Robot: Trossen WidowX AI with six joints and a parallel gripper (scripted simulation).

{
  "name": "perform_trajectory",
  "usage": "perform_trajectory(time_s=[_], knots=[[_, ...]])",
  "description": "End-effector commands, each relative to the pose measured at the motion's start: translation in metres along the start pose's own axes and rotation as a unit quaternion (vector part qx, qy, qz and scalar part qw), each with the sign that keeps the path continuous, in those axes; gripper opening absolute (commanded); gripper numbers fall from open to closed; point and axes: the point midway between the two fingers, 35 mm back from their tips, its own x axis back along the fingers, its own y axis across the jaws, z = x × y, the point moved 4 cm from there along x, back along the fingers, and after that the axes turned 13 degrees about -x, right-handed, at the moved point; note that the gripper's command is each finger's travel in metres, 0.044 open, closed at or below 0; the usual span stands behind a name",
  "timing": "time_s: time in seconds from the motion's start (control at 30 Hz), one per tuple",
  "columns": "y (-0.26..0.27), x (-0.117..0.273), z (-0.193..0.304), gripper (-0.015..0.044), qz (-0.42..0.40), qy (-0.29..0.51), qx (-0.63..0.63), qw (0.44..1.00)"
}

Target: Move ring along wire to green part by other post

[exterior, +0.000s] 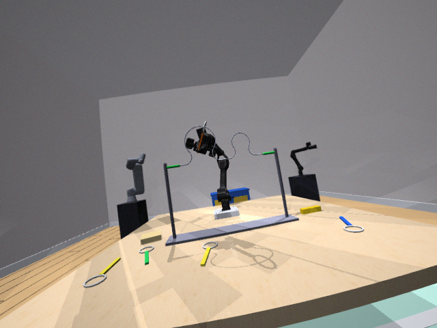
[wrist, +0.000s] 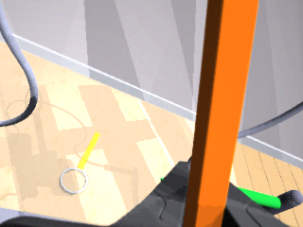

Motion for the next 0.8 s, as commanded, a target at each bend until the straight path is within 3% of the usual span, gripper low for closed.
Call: perform_trajectory(time_s=[0.0,0.77], knots=[[-0.0004,0.0015,-0.0002,-0.0150,0.012,-0.008,0.021,1.000],[-0.0046,0.0004,-0.0002,-0.0150,0.076,-0.040,0.145,0.986]])
